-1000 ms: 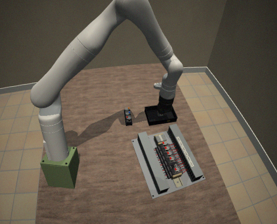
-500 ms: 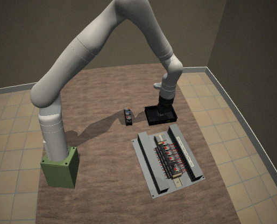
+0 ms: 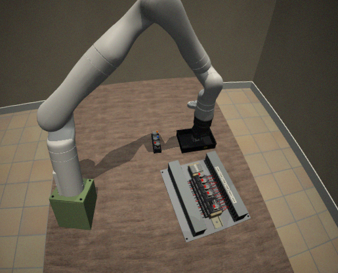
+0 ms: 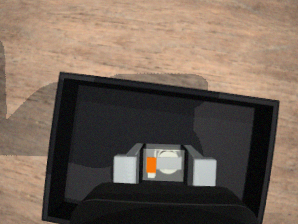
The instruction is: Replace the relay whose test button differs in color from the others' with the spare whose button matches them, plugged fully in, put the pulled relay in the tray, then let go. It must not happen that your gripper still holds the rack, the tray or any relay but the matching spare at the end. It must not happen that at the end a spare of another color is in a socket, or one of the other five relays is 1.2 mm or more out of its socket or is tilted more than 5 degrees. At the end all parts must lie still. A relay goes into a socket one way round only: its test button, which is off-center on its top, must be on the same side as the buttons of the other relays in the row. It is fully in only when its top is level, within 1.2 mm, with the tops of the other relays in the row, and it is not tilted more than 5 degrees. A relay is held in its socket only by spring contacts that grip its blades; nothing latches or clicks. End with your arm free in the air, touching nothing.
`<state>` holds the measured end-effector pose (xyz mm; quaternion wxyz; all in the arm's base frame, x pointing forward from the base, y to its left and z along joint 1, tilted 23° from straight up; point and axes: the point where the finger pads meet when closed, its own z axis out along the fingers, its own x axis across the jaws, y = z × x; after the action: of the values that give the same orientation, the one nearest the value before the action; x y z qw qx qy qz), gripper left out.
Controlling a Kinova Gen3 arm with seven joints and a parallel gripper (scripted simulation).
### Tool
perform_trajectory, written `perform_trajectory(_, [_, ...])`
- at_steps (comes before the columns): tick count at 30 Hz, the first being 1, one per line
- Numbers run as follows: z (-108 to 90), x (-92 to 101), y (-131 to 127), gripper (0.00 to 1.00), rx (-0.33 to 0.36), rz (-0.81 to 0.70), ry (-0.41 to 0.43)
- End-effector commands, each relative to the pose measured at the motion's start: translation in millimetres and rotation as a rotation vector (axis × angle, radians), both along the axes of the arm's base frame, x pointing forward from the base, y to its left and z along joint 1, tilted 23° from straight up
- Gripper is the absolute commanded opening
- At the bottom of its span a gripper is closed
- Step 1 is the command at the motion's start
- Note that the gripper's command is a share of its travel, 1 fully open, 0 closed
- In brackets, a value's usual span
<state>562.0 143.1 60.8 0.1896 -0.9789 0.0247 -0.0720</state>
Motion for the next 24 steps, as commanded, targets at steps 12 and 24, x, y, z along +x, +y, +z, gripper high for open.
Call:
perform_trajectory(12, [-3.8, -2.6, -1, 0.0, -0.002, 0.002, 0.002])
perform_trajectory(24, [-11.3, -8.5, -1, 0.0, -0.005, 0.008, 0.012])
